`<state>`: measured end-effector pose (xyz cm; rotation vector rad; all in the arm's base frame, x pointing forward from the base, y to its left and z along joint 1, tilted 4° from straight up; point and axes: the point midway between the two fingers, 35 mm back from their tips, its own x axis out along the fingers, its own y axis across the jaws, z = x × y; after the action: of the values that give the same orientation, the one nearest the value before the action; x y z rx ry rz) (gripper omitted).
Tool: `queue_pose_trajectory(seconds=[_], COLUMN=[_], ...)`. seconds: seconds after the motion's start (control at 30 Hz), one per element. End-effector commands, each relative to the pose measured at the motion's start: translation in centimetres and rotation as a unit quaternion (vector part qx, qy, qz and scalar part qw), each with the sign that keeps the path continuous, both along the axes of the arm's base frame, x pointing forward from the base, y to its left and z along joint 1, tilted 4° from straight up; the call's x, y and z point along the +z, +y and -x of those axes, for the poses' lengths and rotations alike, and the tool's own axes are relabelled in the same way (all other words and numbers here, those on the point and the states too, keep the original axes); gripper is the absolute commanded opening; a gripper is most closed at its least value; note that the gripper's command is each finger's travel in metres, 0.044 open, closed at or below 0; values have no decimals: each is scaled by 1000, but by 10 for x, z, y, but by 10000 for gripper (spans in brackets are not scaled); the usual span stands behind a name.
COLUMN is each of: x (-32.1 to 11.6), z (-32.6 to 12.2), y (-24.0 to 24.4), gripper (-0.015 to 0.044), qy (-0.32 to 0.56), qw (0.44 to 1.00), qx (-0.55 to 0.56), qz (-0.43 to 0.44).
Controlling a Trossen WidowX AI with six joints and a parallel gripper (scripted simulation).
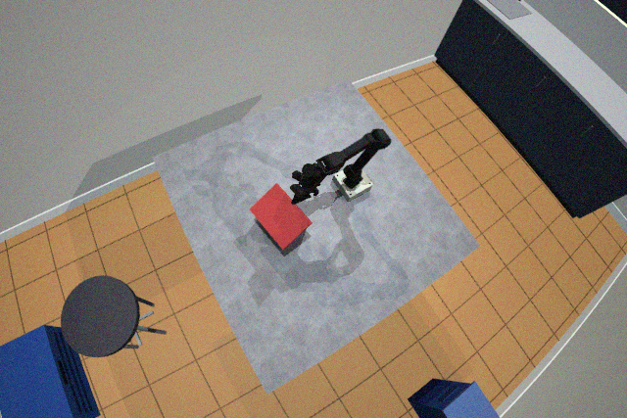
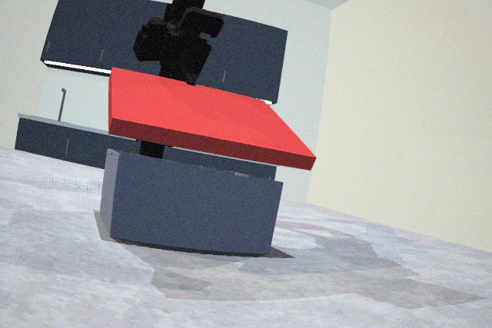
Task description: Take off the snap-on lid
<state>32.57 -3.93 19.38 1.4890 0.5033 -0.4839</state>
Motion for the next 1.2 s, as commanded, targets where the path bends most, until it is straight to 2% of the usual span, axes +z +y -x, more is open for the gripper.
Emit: queue_pose_trajectory(seconds=[0.0, 1.17], x=[14, 50], z=[-1, 2], y=[0, 0], gripper=[0, 0], qy=[-13, -13], qw=[1000, 1000], qx=[-2, -2], qz=[2, 2])
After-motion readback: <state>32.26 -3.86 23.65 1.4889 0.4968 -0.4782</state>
